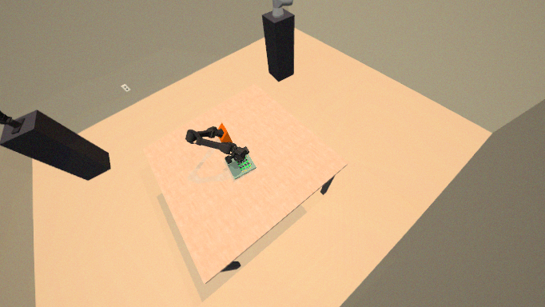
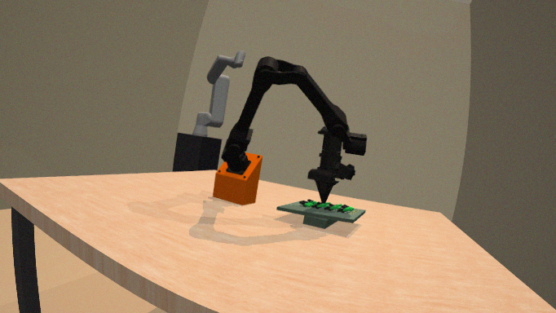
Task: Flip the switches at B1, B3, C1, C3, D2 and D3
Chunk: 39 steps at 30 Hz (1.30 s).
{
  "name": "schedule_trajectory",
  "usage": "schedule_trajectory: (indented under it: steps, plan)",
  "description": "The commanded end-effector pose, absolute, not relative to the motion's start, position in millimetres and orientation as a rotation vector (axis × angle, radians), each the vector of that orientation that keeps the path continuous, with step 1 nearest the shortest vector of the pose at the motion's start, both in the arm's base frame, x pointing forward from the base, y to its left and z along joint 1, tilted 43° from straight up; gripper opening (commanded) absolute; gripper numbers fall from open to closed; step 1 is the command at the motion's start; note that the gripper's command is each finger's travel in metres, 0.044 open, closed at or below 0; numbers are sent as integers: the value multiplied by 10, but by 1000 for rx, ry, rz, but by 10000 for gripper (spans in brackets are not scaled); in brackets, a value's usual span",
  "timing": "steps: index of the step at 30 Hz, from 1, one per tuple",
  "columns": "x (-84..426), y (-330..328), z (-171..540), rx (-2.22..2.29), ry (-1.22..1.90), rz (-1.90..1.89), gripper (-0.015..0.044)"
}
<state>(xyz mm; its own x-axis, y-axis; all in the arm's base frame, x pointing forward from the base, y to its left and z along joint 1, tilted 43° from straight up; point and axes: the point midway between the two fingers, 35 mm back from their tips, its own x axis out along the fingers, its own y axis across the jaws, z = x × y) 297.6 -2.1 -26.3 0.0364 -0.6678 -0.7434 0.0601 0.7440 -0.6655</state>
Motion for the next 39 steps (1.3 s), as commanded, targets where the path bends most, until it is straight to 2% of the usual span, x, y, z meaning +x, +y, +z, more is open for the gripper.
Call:
schedule_trajectory:
  steps: [1, 39]
  plan:
    - [2977, -32, -269, -540, 1438, -602, 0]
    - [2980, -61, -299, -540, 1438, -602, 0]
